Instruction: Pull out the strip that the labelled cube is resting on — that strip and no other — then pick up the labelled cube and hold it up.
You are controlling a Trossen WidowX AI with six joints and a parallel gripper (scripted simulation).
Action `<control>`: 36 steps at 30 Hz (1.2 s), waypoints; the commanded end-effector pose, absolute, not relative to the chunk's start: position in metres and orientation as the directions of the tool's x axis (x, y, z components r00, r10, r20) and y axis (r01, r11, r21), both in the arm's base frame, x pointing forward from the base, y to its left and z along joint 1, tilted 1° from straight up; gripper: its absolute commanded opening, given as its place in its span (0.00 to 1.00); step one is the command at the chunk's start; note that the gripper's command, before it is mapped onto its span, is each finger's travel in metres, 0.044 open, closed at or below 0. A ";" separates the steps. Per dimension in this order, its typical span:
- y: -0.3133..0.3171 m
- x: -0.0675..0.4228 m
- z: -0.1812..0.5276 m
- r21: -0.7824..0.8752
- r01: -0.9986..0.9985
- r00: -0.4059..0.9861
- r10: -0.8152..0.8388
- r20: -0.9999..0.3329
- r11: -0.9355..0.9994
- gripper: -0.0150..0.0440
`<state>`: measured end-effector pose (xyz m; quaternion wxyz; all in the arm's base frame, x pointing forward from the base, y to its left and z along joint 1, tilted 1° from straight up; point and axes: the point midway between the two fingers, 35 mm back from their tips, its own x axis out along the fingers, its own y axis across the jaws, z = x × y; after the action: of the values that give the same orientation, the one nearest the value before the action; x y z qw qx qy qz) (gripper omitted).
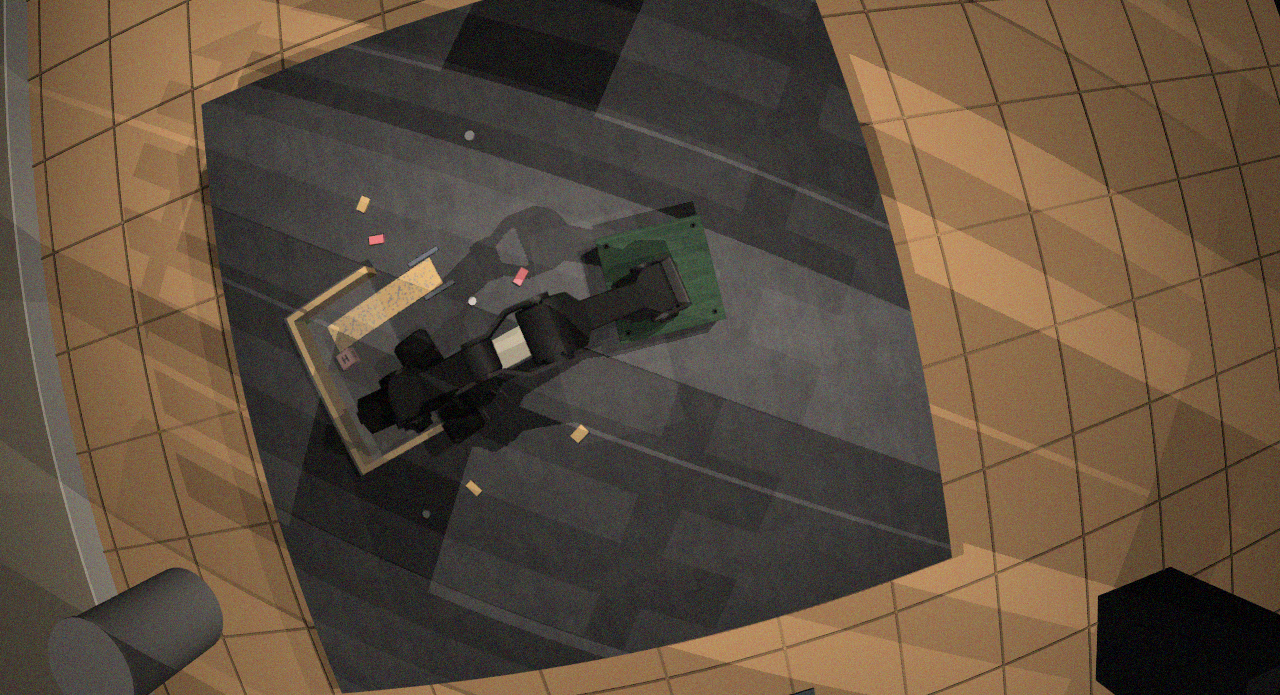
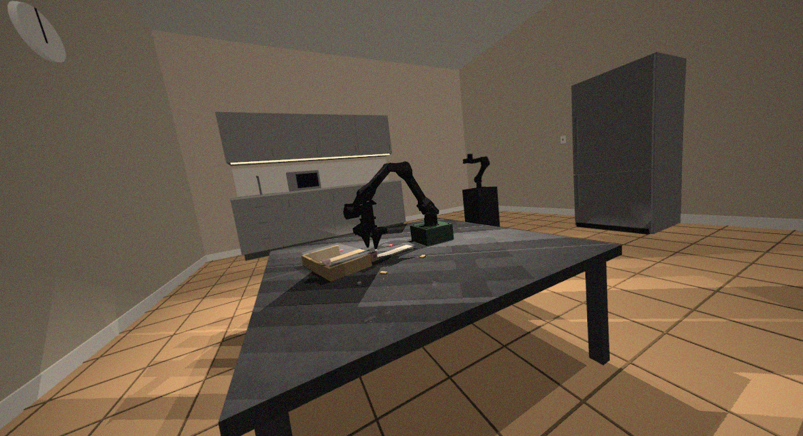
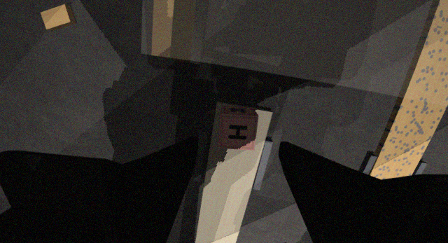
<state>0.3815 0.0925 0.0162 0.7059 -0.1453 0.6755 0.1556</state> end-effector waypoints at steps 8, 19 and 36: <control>0.093 0.383 -0.002 0.003 -0.412 0.037 0.021 -0.999 0.911 0.68; 0.093 0.384 -0.020 0.003 -0.412 0.037 0.021 -0.999 0.911 0.68; 0.093 0.384 -0.028 0.006 -0.416 0.038 0.023 -0.999 0.909 0.47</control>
<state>0.3838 0.0933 -0.0288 0.7051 -0.1453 0.6764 0.1556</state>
